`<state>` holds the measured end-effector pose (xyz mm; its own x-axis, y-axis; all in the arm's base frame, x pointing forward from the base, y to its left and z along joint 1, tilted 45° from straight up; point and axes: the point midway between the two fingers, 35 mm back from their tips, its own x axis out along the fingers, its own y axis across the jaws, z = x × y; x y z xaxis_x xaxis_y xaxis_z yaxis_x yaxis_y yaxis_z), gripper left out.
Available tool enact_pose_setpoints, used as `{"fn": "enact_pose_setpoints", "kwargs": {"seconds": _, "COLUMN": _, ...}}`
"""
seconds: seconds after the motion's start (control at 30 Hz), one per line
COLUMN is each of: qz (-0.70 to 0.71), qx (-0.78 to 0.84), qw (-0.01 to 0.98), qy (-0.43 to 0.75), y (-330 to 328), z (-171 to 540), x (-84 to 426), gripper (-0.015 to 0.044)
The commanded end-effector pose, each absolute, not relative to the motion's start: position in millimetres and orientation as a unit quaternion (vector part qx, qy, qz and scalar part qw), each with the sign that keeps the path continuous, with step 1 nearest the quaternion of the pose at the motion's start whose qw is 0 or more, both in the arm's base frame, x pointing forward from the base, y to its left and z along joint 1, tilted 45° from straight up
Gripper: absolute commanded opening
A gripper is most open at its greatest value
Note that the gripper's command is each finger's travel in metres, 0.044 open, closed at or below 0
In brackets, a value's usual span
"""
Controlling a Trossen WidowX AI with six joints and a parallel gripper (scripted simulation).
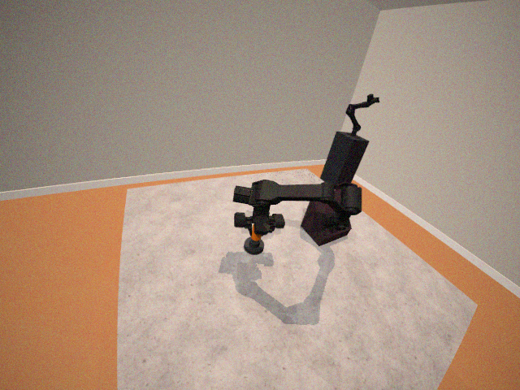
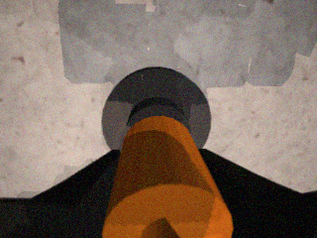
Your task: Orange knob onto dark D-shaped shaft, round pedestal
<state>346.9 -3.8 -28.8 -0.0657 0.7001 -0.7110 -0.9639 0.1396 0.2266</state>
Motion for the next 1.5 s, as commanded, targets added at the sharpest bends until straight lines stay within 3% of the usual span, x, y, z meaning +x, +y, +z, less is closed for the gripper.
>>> {"fn": "enact_pose_setpoints", "kwargs": {"seconds": 0.0, "qz": 0.648, "qx": -0.218, "qw": 0.65, "qy": 0.331, "y": -6.5, "z": -27.2, "x": 350.8, "gripper": 0.0}}
{"fn": "enact_pose_setpoints", "kwargs": {"seconds": 1.47, "qz": 0.655, "qx": -0.231, "qw": 0.646, "qy": 0.318, "y": -5.0, "z": -28.6, "x": 348.5, "gripper": 0.0}}
